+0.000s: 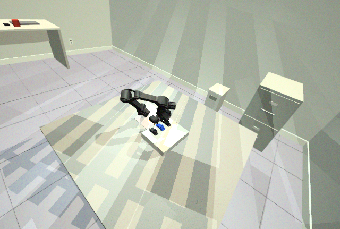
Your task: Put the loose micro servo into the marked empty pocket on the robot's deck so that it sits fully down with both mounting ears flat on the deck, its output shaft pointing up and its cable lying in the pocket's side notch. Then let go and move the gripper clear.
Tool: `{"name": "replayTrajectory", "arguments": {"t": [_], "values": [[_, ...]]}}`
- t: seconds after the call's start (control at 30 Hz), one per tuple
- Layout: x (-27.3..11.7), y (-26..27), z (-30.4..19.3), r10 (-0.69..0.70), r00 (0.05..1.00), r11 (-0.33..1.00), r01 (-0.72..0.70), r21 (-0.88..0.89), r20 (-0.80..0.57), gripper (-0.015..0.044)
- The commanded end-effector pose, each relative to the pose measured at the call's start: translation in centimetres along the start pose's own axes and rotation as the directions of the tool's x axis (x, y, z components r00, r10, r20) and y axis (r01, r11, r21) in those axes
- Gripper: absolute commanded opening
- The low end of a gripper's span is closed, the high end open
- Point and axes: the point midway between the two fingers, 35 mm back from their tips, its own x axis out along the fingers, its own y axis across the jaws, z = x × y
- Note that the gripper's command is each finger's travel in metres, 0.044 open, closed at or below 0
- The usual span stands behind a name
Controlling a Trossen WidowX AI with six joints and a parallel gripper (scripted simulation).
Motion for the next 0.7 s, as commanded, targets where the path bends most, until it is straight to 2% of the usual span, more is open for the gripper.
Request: {"name": "replayTrajectory", "arguments": {"t": [0.0, 0.23, 0.43, 0.53, 0.67], "values": [[-0.5, 0.1, 0.8, 0.001, 1.000, 1.000, -0.001, -0.001, 0.001, 0.0266], [-4.2, 0.3, 6.5, 0.004, 1.000, 1.000, -0.004, 0.004, 0.002, 0.0440], [-6.7, 0.0, 10.9, 0.006, 1.000, 1.000, -0.006, 0.008, 0.002, 0.0440], [-7.0, 0.1, 11.0, 0.006, 1.000, 1.000, -0.006, 0.003, 0.003, 0.0440], [-9.5, 0.3, 10.5, 0.007, 1.000, 0.999, -0.006, -0.049, 0.017, 0.0440]]}}
